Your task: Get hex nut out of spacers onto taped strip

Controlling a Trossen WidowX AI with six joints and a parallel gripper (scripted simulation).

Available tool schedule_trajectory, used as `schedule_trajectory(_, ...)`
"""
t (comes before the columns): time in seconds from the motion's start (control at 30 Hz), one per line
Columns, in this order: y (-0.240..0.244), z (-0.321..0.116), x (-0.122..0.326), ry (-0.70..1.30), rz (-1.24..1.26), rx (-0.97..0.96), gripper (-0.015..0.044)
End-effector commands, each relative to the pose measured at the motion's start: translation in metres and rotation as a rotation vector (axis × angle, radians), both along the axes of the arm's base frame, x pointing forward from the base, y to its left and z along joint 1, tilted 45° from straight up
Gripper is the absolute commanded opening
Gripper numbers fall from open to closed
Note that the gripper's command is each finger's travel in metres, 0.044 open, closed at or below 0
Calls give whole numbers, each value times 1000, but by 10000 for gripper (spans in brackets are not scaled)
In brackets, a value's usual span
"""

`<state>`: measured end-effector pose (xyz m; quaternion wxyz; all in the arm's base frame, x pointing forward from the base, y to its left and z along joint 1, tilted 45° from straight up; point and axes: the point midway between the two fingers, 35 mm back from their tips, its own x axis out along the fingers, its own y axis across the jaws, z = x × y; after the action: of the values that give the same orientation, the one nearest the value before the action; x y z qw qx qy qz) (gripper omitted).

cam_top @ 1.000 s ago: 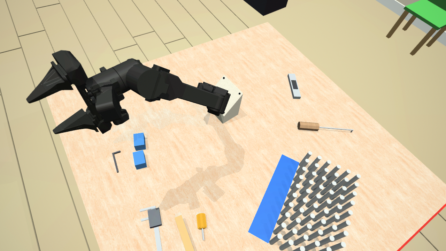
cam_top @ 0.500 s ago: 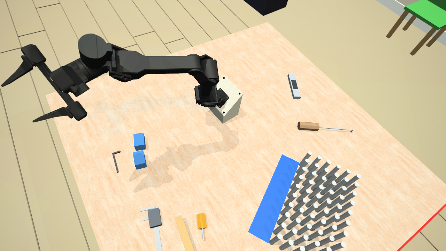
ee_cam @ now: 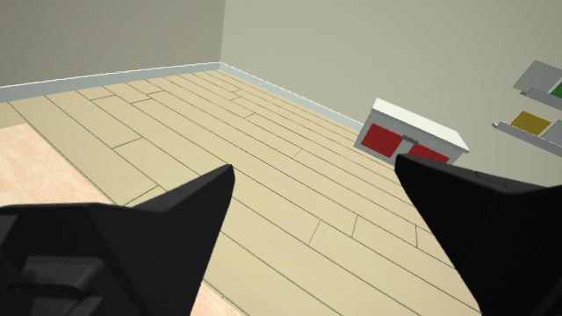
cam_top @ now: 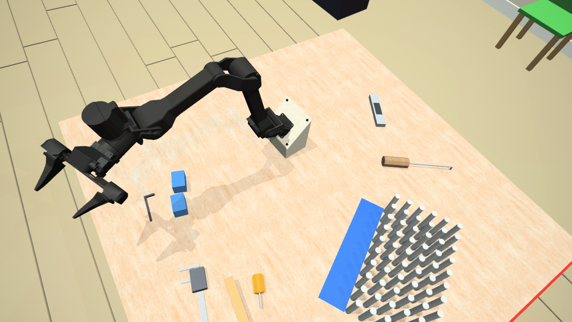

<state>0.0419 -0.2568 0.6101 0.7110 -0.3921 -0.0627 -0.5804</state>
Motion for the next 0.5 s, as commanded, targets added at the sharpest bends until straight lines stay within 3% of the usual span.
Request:
schedule_trajectory(0.0,-30,-33,39,-27,113,90,440)
schedule_trajectory(0.47,-47,-160,204,-5,450,400,440)
